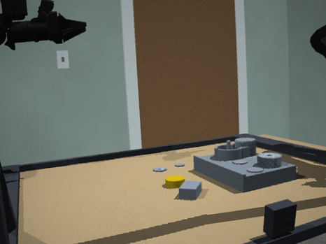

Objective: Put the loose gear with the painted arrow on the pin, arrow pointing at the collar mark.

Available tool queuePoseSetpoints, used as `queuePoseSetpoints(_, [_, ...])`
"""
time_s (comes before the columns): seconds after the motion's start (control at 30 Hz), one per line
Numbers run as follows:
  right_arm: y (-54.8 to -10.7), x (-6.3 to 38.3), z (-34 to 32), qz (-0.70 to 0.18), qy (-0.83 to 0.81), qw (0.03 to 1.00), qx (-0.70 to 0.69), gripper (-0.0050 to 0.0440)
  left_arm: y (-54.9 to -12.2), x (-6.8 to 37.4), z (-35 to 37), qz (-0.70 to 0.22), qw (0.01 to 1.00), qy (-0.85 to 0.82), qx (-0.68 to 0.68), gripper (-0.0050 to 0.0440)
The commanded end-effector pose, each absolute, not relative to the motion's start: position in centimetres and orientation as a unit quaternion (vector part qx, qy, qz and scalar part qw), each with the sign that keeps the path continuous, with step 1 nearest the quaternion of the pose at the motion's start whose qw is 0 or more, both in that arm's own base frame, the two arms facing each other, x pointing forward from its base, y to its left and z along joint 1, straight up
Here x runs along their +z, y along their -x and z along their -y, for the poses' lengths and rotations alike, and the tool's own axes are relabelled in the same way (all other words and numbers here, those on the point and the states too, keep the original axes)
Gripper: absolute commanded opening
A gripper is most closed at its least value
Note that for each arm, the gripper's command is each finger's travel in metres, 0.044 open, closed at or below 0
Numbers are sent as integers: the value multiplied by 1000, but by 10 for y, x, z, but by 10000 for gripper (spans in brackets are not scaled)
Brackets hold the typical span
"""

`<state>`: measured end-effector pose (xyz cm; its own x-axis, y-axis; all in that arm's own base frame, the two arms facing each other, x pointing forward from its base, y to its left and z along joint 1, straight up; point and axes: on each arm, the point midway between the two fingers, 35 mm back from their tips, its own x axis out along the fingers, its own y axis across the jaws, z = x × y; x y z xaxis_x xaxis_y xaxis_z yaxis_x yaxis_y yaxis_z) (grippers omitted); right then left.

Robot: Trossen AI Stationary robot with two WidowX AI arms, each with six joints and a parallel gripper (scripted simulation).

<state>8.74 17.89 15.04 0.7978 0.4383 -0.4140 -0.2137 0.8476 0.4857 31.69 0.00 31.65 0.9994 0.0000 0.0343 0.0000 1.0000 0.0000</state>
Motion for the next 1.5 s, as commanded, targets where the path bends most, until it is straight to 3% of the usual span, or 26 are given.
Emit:
queuePoseSetpoints(0.0, [-87,154,-180,-265,-218,922,178,400,-316,323,0,25,1000,0,0,400])
queuePoseSetpoints(0.67, [-97,151,-180,-273,-213,925,158,400,-317,317,0,18,1000,0,0,400])
queuePoseSetpoints(1.47, [-191,185,-178,-274,-225,930,99,400,-315,328,0,31,1000,0,0,400])
